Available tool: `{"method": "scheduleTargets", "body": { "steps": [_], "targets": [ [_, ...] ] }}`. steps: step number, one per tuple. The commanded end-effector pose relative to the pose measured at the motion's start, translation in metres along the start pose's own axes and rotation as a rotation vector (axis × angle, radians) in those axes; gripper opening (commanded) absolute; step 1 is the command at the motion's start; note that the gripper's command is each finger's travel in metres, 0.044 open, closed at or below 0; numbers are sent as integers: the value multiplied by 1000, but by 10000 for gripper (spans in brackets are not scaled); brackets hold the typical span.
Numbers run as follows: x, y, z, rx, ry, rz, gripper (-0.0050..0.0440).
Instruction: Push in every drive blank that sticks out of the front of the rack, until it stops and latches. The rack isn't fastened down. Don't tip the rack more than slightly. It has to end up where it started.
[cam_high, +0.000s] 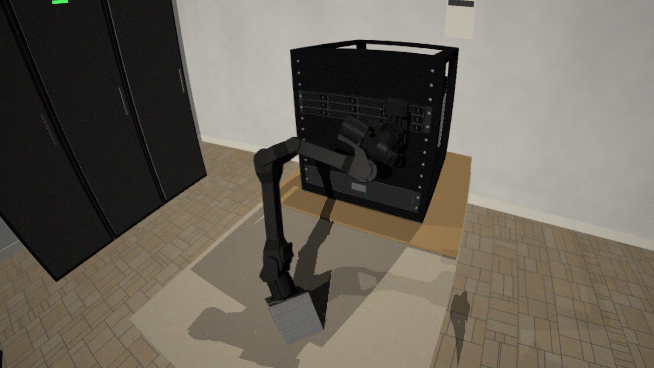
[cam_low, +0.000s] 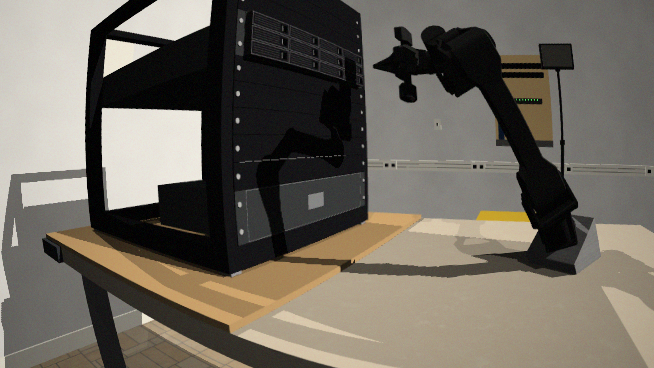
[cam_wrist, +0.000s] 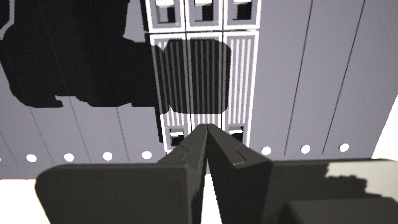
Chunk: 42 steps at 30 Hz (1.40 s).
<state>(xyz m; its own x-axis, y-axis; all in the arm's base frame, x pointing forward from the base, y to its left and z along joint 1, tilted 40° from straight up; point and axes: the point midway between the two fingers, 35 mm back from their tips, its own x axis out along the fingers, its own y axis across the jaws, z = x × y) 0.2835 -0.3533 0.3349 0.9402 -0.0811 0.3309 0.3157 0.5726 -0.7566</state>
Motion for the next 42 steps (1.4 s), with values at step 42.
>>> {"method": "scheduleTargets", "body": {
  "steps": [42],
  "targets": [
    [14,-12,9,-28,-15,-9,-50]
  ]
}}
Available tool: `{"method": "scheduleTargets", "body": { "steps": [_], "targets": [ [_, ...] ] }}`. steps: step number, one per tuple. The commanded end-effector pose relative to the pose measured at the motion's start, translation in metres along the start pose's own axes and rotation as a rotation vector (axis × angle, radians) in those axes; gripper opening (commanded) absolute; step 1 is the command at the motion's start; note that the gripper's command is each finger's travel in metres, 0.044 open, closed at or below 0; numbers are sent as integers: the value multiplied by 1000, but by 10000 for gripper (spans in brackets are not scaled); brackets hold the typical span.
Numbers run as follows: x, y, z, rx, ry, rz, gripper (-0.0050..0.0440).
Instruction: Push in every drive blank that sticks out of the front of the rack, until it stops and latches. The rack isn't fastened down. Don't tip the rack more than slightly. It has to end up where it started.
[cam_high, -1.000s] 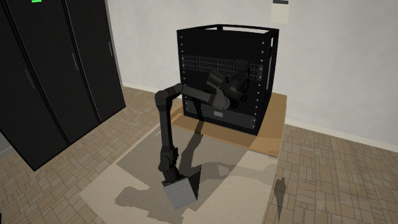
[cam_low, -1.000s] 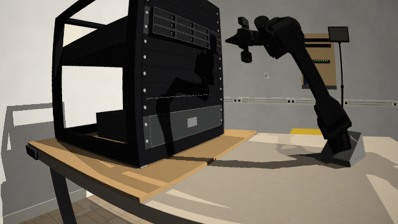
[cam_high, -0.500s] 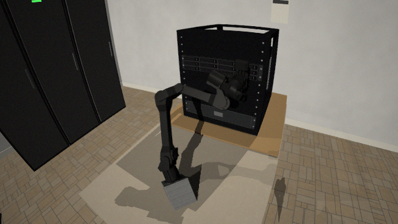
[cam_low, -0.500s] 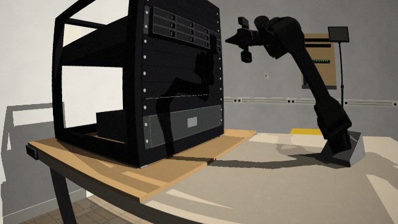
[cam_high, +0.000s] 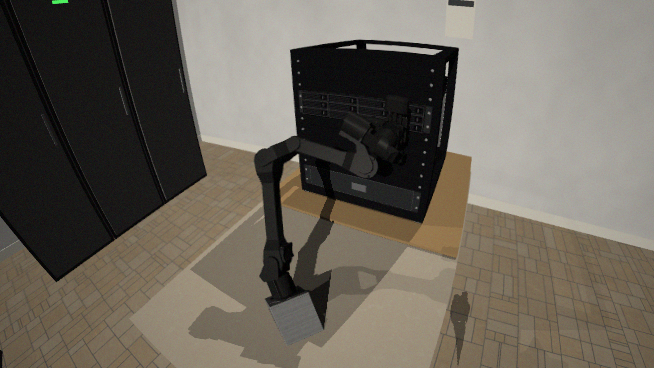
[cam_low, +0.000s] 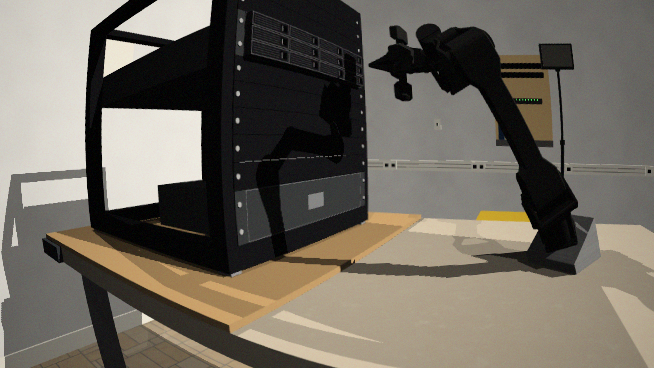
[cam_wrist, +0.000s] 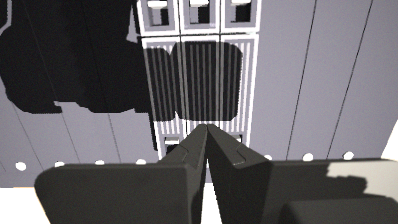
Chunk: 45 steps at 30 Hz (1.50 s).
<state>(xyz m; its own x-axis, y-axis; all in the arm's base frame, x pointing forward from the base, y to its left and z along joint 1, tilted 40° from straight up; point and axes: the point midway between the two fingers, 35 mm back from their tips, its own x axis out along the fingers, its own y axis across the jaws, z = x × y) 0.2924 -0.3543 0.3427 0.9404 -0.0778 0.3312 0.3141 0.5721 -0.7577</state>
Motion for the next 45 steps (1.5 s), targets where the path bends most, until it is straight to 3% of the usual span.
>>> {"method": "scheduleTargets", "body": {
  "steps": [1,45],
  "targets": [
    [3,-8,7,-27,-12,-10,-50],
    [23,-7,4,-27,-12,-10,-50]
  ]
}}
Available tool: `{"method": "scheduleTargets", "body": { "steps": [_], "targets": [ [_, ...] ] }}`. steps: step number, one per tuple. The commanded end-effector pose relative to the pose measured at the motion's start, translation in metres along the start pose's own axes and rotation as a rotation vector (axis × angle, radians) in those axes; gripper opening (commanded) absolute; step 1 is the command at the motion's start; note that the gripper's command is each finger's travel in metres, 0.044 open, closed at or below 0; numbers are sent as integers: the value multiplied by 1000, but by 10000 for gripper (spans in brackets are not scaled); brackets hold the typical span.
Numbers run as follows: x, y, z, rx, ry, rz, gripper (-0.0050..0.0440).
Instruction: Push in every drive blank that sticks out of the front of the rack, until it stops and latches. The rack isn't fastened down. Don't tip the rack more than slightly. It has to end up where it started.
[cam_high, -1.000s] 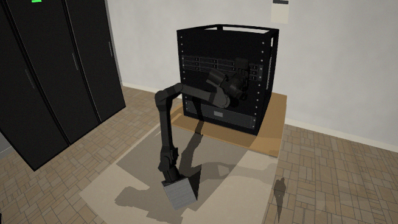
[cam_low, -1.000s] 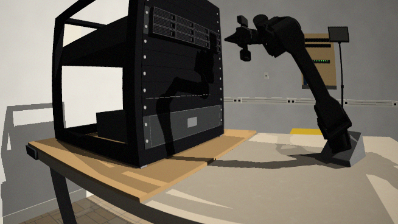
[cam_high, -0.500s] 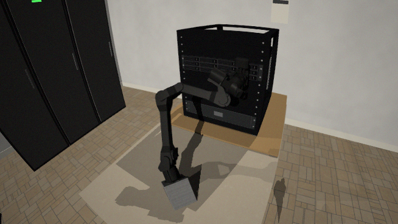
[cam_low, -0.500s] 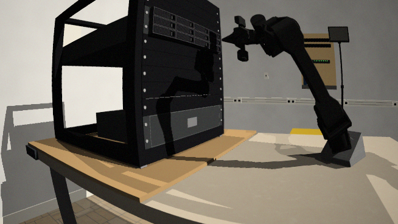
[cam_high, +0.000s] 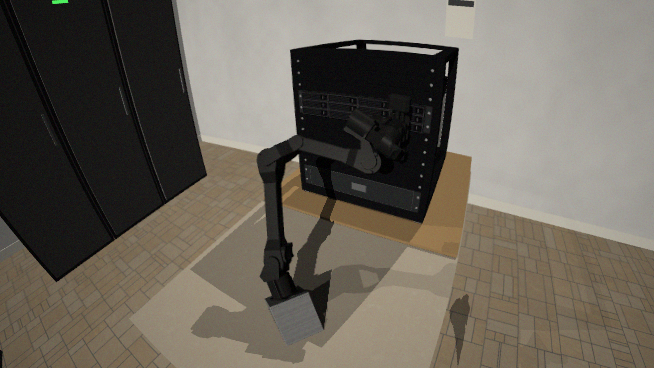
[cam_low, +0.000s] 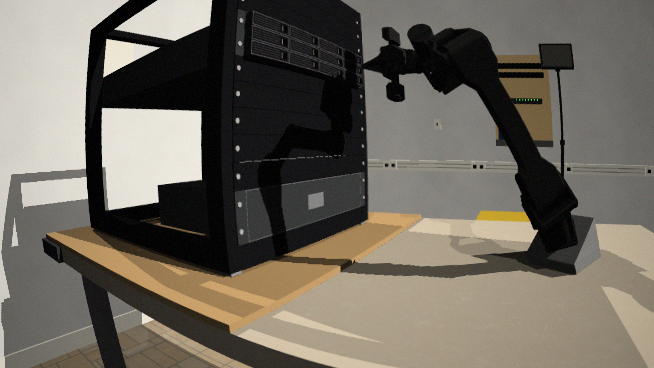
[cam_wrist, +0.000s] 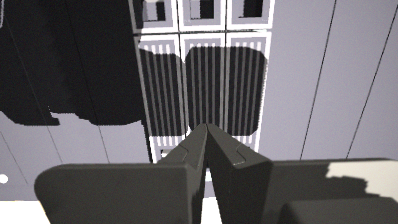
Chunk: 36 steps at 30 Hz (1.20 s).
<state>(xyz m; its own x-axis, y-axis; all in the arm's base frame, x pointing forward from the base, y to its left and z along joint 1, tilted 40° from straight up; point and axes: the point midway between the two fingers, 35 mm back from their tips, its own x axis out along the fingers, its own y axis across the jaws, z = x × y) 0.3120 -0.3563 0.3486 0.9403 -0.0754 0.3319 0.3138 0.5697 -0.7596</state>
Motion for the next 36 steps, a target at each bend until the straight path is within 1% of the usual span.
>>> {"method": "scheduleTargets", "body": {
  "steps": [1,4,10,36],
  "targets": [
    [3,-8,5,-24,-9,-11,-50],
    [3,-8,5,-24,-9,-11,-50],
    [13,-8,6,-24,-9,-11,-50],
    [16,-8,6,-24,-9,-11,-50]
  ]
}}
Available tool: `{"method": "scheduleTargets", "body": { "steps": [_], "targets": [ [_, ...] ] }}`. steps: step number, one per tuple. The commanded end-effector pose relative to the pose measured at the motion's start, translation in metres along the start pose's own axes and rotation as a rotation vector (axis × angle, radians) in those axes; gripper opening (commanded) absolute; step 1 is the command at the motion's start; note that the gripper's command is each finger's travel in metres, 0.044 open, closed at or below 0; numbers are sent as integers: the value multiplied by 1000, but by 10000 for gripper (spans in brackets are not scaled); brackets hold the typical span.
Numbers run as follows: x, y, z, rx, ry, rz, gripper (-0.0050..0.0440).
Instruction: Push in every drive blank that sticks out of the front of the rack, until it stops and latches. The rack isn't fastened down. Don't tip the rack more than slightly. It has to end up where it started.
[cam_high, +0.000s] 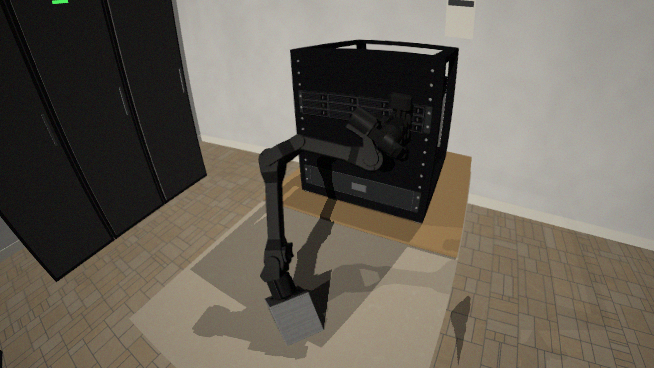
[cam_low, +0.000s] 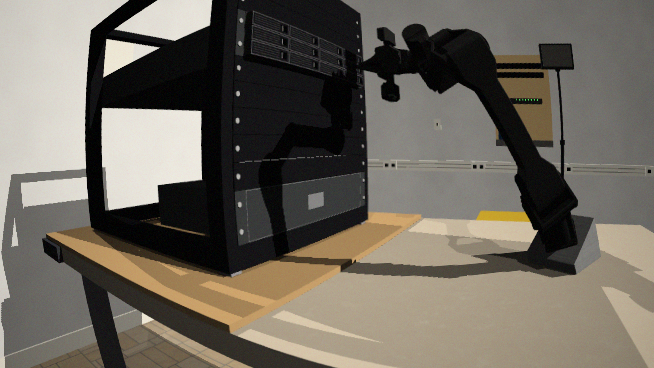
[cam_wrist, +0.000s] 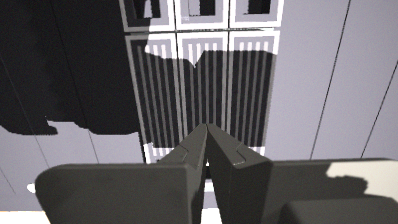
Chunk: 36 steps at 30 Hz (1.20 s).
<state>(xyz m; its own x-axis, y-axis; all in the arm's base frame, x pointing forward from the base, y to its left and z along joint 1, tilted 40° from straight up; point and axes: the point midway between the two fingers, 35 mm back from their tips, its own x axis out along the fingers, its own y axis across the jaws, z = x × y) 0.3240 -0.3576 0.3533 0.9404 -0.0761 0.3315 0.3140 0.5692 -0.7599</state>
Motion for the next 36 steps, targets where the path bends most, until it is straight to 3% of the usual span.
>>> {"method": "scheduleTargets", "body": {
  "steps": [1,36],
  "targets": [
    [3,-7,6,-23,-10,-11,-50],
    [9,-7,6,-23,-10,-11,-50]
  ]
}}
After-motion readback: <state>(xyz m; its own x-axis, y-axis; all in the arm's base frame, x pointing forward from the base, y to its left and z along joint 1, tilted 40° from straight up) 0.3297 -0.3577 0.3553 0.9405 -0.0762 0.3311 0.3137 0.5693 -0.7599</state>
